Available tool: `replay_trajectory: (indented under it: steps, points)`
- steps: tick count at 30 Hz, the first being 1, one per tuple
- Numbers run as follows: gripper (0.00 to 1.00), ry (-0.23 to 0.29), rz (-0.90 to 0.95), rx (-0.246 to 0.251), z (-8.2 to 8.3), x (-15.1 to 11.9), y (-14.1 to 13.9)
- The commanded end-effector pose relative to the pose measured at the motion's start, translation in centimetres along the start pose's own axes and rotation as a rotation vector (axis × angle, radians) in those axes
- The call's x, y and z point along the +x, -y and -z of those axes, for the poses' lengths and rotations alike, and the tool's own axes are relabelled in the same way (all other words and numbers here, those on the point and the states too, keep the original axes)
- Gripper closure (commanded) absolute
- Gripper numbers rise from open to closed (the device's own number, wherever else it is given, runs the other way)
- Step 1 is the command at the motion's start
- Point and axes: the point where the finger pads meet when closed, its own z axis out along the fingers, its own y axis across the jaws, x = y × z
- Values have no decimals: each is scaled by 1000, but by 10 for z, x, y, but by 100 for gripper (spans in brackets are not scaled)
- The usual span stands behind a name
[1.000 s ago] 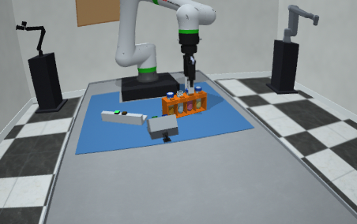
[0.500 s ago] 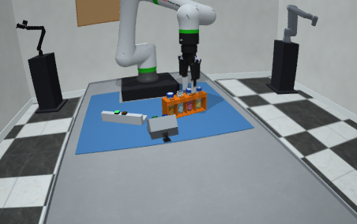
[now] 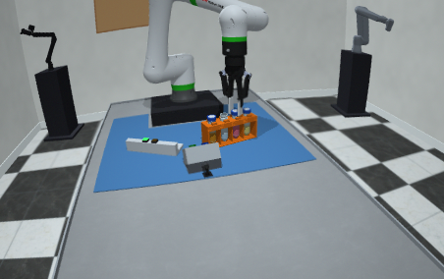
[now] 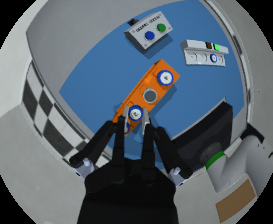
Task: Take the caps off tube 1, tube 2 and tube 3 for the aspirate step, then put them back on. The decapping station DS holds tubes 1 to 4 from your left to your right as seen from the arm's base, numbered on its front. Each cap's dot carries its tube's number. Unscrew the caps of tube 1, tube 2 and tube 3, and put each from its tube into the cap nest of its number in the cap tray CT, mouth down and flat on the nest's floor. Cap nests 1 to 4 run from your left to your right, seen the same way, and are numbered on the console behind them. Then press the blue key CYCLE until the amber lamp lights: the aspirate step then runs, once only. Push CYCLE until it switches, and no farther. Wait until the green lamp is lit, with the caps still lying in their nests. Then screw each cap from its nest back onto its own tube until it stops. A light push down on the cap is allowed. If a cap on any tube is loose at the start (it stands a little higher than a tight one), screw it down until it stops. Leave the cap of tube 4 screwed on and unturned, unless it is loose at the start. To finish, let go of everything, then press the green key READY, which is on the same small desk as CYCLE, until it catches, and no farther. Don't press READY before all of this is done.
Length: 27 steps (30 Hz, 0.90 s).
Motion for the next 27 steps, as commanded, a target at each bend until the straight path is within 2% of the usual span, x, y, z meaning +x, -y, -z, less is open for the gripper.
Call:
replay_trajectory:
  steps: [1, 9, 22, 24, 27]
  points:
    - [100, 0, 0, 1, 0, 0, 0]
    - [100, 0, 0, 1, 0, 0, 0]
    - [100, 0, -649, 1, 0, 0, 0]
    - [100, 0, -649, 1, 0, 0, 0]
    - [100, 0, -800, 1, 0, 0, 0]
